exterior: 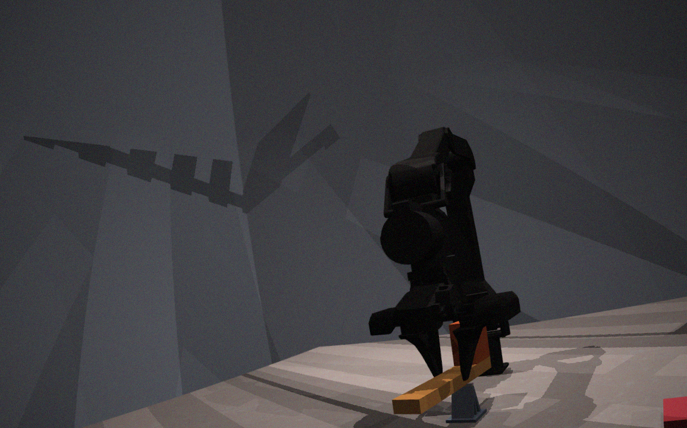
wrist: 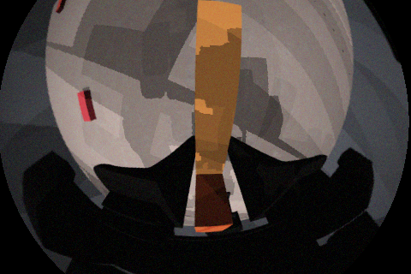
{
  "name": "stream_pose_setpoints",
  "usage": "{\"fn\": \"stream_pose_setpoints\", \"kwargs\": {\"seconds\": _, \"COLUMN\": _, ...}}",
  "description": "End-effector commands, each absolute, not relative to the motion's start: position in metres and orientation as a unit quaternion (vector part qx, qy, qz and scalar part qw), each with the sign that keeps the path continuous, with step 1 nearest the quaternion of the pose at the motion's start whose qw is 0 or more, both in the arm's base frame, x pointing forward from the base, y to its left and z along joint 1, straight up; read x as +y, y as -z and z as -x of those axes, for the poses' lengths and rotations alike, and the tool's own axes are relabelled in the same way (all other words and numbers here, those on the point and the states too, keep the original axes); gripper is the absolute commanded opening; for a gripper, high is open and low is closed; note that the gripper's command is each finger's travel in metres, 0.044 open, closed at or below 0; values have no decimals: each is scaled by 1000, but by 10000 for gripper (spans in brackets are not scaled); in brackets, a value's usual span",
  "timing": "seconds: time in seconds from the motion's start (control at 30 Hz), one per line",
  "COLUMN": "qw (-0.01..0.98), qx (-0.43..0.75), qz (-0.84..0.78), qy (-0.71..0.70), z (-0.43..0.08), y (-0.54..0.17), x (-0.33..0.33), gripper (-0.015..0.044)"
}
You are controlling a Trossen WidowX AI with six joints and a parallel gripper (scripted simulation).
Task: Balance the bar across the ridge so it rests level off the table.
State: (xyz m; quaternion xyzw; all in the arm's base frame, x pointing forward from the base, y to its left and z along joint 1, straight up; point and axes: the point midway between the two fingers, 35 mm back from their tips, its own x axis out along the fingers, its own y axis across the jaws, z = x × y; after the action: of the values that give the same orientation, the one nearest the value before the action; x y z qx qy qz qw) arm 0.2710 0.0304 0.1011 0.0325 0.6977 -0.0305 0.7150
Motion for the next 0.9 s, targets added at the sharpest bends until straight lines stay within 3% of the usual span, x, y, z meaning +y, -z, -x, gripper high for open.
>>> {"fn": "stream_pose_setpoints", "kwargs": {"seconds": 0.0, "qw": 715, "qx": 698, "qz": -34, "qy": 31, "z": -271, "y": -101, "x": 31, "gripper": 0}}
{"fn": "stream_pose_setpoints", "kwargs": {"seconds": 0.87, "qw": 715, "qx": 698, "qz": -34, "qy": 31, "z": -271, "y": -98, "x": 31, "gripper": 0}}
